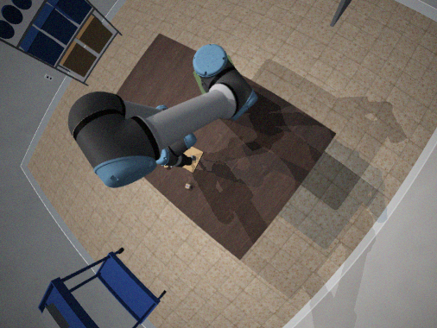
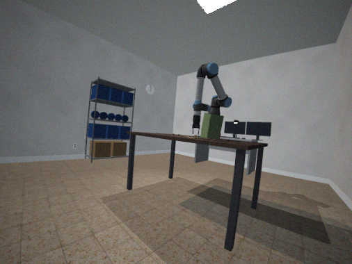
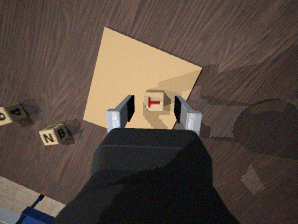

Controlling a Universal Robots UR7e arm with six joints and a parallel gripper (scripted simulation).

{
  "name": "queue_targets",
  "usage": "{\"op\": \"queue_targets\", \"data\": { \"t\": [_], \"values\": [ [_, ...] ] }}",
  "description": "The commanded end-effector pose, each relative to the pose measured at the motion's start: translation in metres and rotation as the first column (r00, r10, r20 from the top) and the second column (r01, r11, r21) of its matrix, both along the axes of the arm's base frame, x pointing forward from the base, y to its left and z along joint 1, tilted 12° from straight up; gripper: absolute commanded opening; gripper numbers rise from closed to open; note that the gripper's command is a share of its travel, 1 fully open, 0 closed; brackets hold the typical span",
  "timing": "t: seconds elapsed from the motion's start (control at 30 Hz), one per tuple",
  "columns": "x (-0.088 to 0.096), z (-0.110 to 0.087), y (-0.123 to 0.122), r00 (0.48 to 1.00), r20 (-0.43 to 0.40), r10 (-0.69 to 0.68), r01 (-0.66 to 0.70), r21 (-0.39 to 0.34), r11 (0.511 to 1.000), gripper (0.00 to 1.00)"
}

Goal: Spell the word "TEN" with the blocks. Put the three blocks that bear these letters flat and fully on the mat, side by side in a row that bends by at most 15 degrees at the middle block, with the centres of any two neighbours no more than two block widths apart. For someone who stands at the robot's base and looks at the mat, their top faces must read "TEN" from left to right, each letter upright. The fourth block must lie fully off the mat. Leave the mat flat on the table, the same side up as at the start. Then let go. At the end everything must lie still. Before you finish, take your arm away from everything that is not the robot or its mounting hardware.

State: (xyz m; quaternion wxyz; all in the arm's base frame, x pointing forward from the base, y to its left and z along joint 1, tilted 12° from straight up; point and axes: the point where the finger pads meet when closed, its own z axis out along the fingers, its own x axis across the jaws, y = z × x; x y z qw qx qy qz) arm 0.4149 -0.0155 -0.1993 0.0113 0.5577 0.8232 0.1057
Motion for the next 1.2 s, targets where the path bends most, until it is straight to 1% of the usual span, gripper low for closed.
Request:
{"op": "queue_targets", "data": {
  "t": [0.0, 0.67, 0.87, 1.17],
  "values": [
    [0.0, 0.0, 0.0, 1.0, 0.001, 0.0, 0.0, 0.0, 1.0, 1.0],
    [0.001, -0.001, 0.0, 1.0, 0.001, 0.0, 0.0, 0.0, 1.0, 1.0],
    [0.001, -0.005, 0.001, 1.0, 0.001, 0.0, 0.0, 0.0, 1.0, 1.0],
    [0.003, -0.021, 0.003, 1.0, 0.001, 0.0, 0.0, 0.0, 1.0, 1.0]
  ]
}}
